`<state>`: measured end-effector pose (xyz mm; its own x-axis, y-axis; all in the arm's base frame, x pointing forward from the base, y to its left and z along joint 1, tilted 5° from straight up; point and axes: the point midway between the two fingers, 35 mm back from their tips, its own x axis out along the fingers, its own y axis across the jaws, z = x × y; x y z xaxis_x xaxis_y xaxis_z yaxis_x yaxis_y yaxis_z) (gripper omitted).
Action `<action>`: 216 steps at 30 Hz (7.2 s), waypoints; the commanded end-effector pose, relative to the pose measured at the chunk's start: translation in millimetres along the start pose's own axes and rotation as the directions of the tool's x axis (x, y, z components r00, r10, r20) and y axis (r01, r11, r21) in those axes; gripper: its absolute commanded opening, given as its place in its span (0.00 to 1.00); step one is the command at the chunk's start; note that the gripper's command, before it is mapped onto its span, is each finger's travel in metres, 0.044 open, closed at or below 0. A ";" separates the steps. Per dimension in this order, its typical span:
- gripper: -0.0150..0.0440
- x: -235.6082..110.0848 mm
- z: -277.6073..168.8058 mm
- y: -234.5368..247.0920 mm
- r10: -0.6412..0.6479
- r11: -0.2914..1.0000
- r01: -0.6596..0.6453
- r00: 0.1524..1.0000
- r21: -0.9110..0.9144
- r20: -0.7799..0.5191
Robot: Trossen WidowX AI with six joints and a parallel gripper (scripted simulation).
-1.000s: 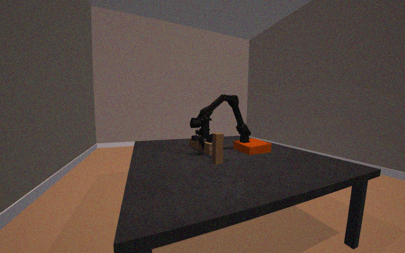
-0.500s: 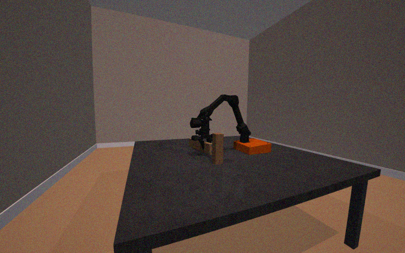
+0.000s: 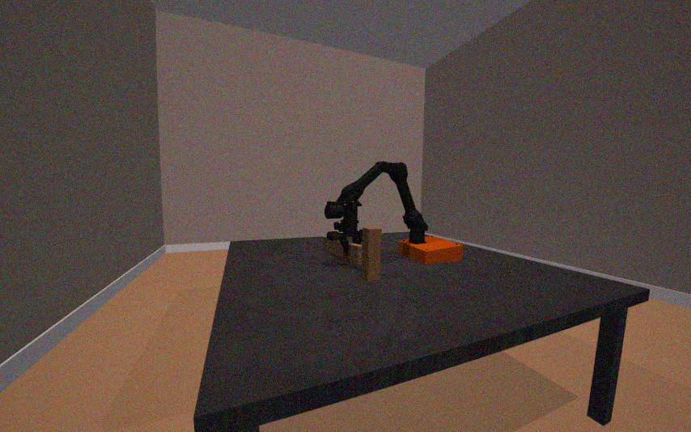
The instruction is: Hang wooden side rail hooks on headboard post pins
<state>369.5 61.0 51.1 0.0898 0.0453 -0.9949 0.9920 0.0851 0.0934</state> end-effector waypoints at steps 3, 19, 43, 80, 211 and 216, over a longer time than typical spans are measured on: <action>0.25 -4.5 -1.8 0.7 0.013 1.000 -0.013 1.000 0.001 -0.003; 0.25 -6.4 -3.5 2.0 0.013 1.000 -0.013 1.000 0.001 -0.004; 0.25 -6.2 -6.2 4.5 0.013 1.000 -0.013 1.000 0.001 -0.004; 0.25 -4.4 -10.6 0.7 0.013 1.000 -0.013 1.000 0.001 -0.004; 0.25 -3.8 -25.5 3.1 0.013 1.000 -0.013 1.000 0.001 -0.006; 0.25 -3.4 -26.1 2.5 0.013 1.000 -0.013 1.000 0.001 -0.006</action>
<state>368.8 85.5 53.0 0.0923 0.0472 -0.9946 0.9920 0.0824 0.0960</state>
